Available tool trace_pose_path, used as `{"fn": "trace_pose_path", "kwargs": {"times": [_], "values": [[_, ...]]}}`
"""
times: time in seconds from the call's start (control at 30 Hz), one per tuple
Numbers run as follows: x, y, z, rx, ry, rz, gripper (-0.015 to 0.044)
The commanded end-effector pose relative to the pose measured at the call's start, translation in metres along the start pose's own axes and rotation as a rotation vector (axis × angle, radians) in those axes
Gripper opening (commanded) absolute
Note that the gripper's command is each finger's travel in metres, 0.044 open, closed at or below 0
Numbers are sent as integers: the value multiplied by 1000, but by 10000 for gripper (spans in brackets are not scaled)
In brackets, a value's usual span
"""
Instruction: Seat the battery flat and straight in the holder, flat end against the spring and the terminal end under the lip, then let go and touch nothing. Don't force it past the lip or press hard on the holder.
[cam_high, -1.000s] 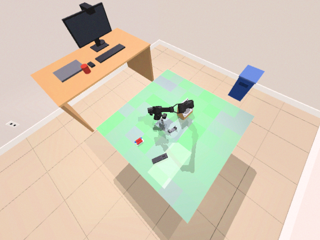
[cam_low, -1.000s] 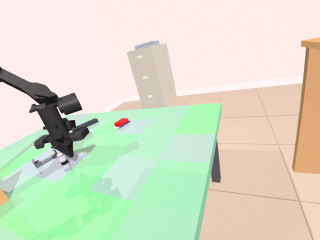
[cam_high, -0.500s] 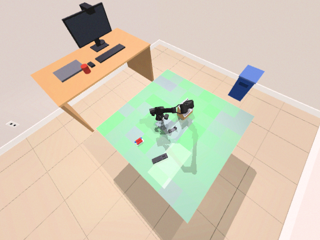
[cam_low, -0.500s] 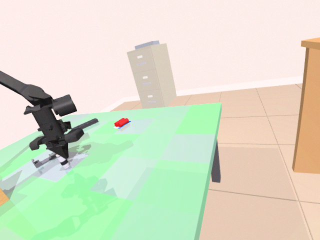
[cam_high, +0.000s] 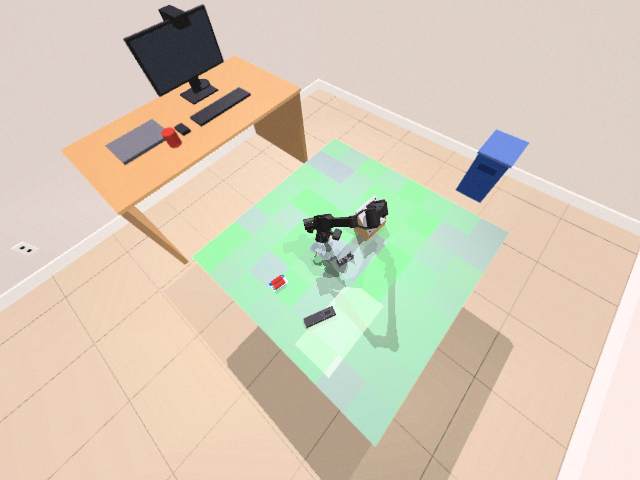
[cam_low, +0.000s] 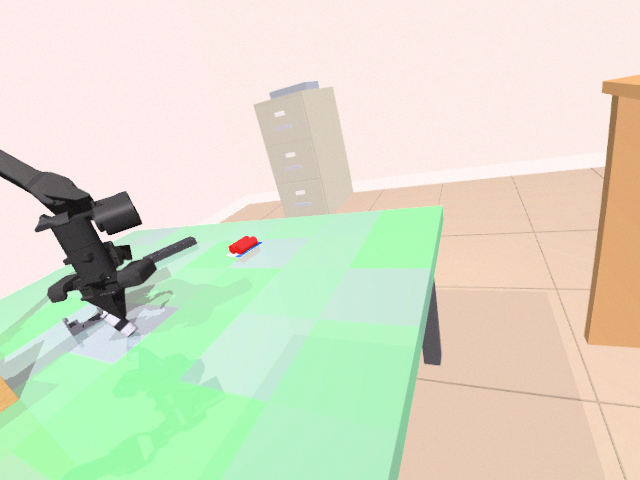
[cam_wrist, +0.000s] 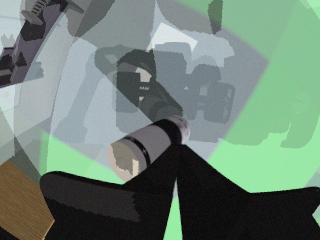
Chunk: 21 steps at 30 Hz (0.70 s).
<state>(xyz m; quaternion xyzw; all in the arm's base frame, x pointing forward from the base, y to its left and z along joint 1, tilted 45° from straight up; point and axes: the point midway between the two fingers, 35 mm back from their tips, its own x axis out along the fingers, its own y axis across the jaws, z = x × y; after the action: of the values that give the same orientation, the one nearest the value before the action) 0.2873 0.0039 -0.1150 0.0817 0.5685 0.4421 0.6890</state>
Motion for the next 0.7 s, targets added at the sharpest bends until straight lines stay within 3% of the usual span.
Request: {"fn": "trace_pose_path", "kwargs": {"times": [0.0,0.37,0.67], "values": [[-1,9,1,-1,-4,1,0],[0,18,-2,2,3,6,0],[-79,20,-1,-1,-2,-1,0]]}}
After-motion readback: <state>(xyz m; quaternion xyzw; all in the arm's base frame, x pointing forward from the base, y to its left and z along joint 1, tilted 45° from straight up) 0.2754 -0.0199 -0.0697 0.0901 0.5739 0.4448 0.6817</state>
